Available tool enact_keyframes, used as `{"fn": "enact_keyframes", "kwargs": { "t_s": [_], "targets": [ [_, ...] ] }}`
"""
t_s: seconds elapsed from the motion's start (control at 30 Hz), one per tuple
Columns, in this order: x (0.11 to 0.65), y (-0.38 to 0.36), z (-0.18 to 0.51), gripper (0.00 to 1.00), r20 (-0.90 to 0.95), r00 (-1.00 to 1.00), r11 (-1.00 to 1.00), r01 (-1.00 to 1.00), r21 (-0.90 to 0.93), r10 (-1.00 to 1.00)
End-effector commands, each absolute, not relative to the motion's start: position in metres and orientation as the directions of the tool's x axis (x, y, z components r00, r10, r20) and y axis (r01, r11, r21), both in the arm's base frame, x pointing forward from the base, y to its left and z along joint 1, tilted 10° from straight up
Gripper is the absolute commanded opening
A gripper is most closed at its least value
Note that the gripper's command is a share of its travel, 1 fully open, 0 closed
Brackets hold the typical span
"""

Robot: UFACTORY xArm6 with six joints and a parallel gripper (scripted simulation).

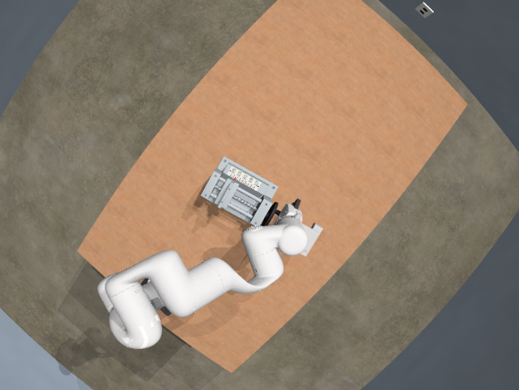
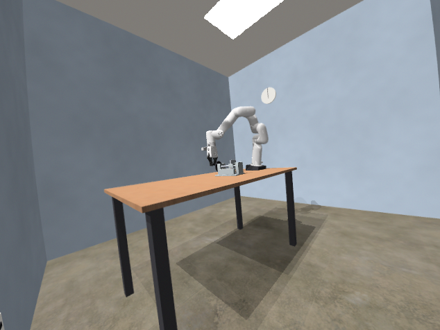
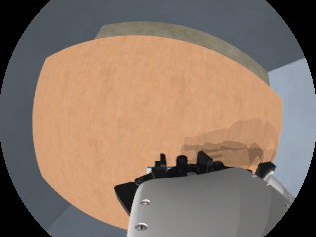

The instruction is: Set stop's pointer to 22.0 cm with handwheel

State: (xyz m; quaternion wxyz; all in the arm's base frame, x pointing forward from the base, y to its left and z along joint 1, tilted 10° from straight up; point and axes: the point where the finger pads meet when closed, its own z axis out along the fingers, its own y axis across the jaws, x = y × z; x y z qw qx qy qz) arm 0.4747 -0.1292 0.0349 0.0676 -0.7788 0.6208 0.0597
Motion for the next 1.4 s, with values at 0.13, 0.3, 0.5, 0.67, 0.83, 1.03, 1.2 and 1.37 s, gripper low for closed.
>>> {"fn": "enact_keyframes", "kwargs": {
  "t_s": [0.13, 0.3, 0.5, 0.67, 0.83, 1.03, 1.2, 1.37],
  "targets": [
    [0.4769, -0.1291, 0.0312, 0.57, -0.174, 0.223, -0.22, -0.975, -0.037, -0.959],
    [0.4769, -0.1291, 0.0312, 0.57, -0.174, 0.223, -0.22, -0.975, -0.037, -0.959],
    [0.4769, -0.1291, 0.0312, 0.57, -0.174, 0.223, -0.22, -0.975, -0.037, -0.959],
    [0.4769, -0.1291, 0.0312, 0.06, -0.174, 0.223, -0.22, -0.975, -0.037, -0.959],
    [0.4769, -0.1291, 0.0312, 0.06, -0.174, 0.223, -0.22, -0.975, -0.037, -0.959],
    [0.4769, -0.1291, 0.0312, 0.06, -0.174, 0.223, -0.22, -0.975, -0.037, -0.959],
    [0.4769, -0.1291, 0.0312, 0.06, -0.174, 0.223, -0.22, -0.975, -0.037, -0.959],
    [0.4769, -0.1291, 0.0312, 0.06, -0.174, 0.223, -0.22, -0.975, -0.037, -0.959]
  ]
}}
